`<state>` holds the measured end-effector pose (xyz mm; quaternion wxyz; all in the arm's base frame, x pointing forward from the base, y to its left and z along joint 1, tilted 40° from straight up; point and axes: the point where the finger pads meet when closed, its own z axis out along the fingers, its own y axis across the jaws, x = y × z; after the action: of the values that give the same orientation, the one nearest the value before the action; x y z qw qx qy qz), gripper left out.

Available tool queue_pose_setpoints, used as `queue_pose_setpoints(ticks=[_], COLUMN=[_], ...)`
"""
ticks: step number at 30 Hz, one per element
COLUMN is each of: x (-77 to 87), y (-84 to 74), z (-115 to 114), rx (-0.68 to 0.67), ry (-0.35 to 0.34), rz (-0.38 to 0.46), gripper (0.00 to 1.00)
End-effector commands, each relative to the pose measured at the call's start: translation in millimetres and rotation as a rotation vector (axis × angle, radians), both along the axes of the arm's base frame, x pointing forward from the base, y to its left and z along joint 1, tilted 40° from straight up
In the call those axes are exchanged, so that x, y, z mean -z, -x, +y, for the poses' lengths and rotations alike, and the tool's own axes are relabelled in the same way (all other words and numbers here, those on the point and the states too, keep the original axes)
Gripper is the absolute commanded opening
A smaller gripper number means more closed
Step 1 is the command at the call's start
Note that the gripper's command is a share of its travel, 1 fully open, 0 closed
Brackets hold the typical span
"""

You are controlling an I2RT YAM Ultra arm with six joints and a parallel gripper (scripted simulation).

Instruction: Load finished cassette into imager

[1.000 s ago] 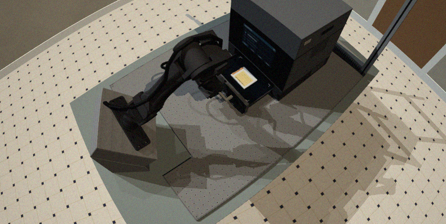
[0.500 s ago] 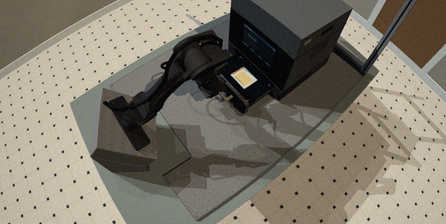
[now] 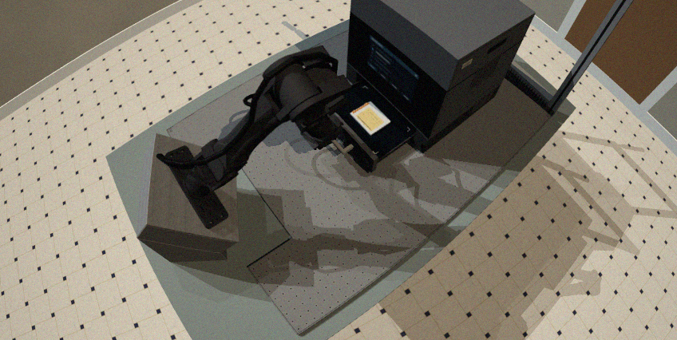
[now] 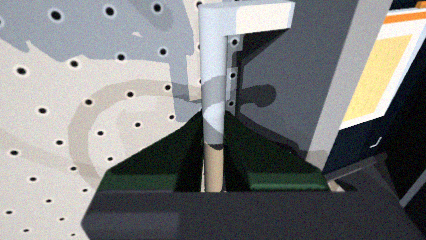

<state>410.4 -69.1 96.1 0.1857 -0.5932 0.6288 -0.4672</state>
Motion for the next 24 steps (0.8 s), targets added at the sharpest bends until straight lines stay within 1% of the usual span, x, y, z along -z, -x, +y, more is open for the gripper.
queue_pose_setpoints(ticks=[1,4,7,8,16,18,20,24], x=[5.2,2.7,0.5,-17.3,-23.4,-23.4,-19.4,-22.2], y=[-0.9,-3.9,-7.3,-20.4,-29.2,-29.2,-29.1,-33.5], z=[-0.2,-0.2,-0.3,-0.7,-0.9,-0.9,-0.7,-0.2], rx=[-0.021,-0.053,-0.053,-0.052,-0.052,-0.052,-0.052,-0.053], ry=[0.003,0.026,0.026,0.029,0.029,0.029,0.024,0.024], rz=[-0.016,-0.108,-0.108,-0.152,-0.152,-0.152,-0.128,-0.127], gripper=[0.00,0.00,0.00,0.00,0.00,0.00,0.00,0.00])
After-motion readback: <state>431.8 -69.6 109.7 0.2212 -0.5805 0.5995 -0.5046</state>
